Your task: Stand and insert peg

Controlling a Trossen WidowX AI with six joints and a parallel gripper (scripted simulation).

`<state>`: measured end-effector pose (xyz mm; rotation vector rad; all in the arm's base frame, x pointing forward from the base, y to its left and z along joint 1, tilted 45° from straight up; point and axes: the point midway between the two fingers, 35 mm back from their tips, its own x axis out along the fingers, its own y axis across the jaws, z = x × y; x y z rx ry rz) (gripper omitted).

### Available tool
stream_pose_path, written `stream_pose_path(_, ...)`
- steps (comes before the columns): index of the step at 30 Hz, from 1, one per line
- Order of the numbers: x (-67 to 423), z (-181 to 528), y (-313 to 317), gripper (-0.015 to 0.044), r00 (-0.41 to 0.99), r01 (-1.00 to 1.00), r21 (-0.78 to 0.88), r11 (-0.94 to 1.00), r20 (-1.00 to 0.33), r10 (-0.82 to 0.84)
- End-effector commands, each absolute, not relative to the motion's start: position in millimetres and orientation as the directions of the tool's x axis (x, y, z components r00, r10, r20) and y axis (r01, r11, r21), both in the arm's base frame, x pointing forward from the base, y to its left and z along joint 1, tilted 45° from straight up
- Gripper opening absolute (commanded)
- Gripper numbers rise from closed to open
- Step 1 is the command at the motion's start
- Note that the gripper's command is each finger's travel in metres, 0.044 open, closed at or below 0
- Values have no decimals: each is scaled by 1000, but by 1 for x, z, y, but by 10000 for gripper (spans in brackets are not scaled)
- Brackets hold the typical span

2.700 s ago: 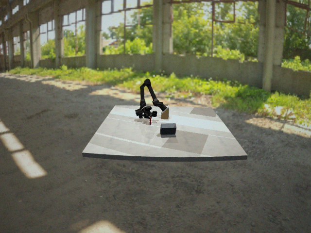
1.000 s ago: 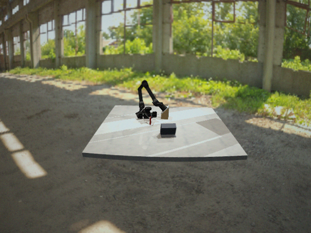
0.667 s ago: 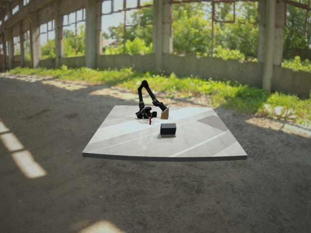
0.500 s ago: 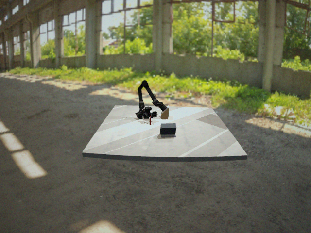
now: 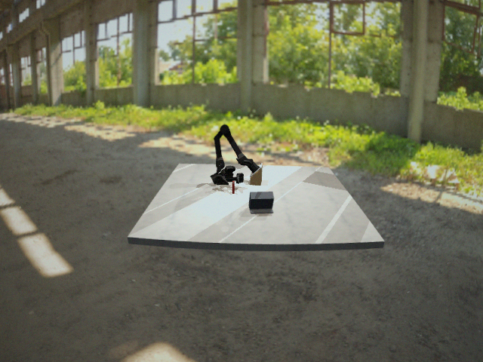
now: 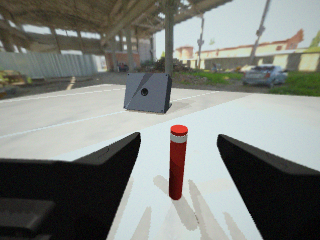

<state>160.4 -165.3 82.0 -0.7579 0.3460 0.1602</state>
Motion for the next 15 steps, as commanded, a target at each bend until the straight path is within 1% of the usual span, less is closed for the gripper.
stream_pose_path(1, 160, 82, -165, 419, 931, -265, -643, 719, -364, 18)
stream_pose_path(2, 160, 82, -165, 440, 931, -265, -643, 719, -364, 18)
stream_pose_path(9, 163, 86, -163, 440, 928, -275, -640, 717, -373, 23)
stream_pose_path(15, 184, 120, -137, 440, 902, -333, -628, 704, -429, 44)
